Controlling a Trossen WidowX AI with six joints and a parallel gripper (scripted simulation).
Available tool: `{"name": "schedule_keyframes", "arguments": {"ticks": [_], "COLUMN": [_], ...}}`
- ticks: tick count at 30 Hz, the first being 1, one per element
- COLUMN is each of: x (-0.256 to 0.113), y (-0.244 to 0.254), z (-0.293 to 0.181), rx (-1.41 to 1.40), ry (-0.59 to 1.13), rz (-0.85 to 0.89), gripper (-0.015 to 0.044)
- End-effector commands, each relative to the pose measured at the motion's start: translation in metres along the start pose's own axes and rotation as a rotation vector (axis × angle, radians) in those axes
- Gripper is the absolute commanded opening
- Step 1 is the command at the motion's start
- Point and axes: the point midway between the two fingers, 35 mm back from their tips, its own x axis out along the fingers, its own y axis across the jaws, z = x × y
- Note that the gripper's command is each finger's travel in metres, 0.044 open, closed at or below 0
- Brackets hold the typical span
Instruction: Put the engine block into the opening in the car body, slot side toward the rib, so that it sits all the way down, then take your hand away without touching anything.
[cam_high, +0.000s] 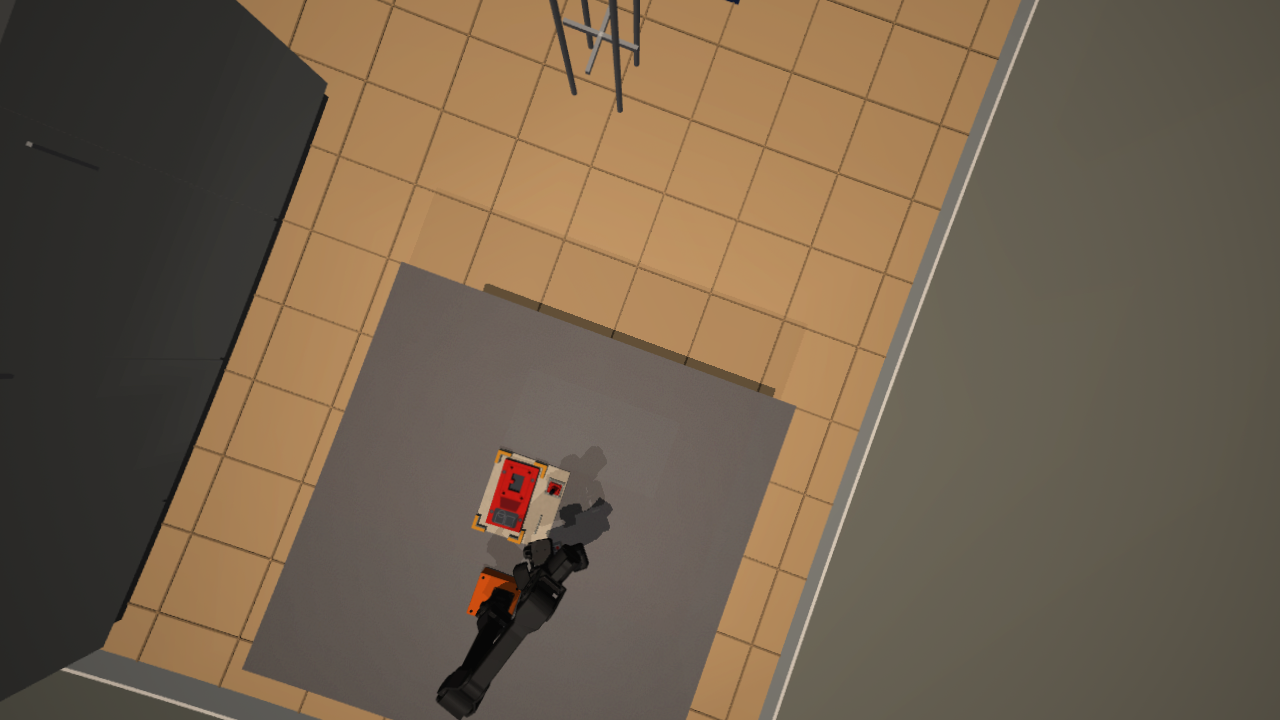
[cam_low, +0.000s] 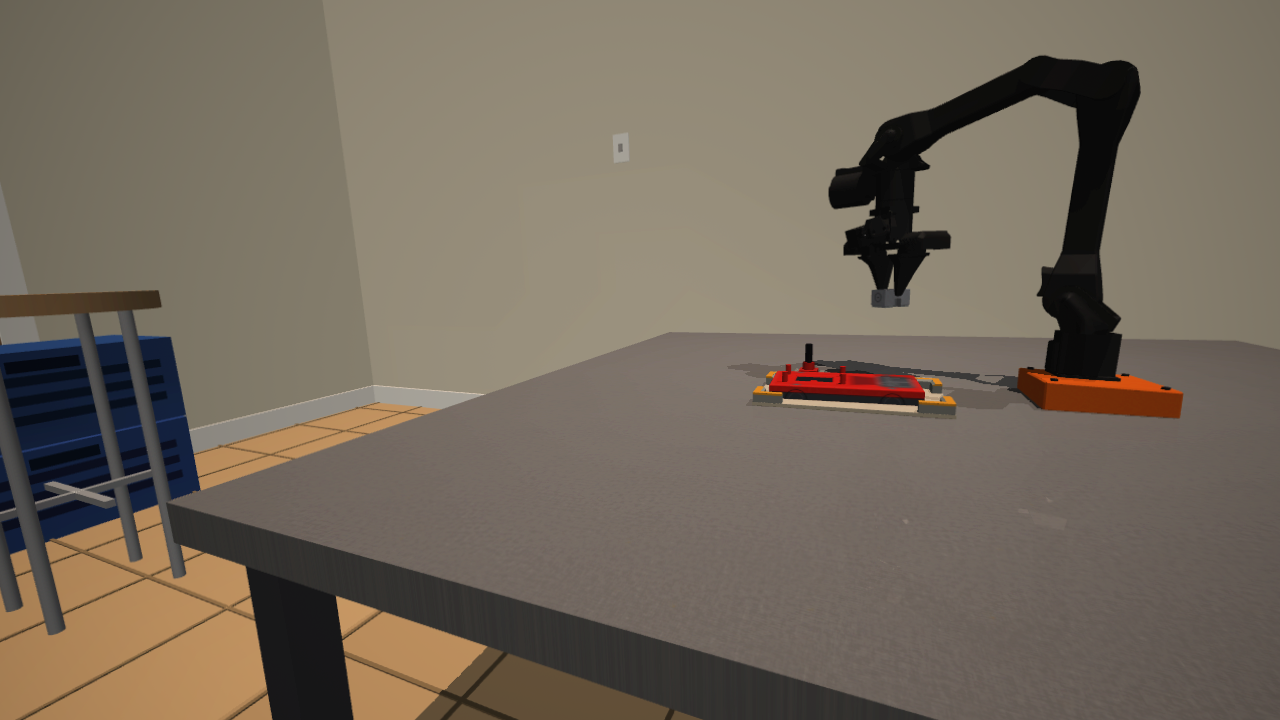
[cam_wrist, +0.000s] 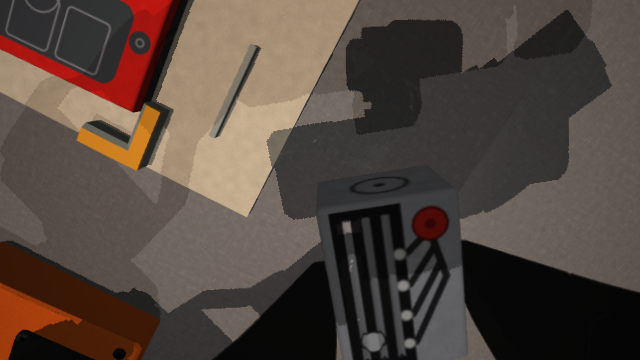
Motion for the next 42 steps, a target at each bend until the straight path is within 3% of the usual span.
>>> {"name": "schedule_keyframes", "arguments": {"ticks": [1,42], "x": [-0.006,0.029], "y": [0.000,0.021], "z": [-0.001,0.107], "rx": [0.008,0.323], "ry": [0.001,-0.011], "rz": [-0.008,-0.004], "gripper": [0.0000,0.0000]}}
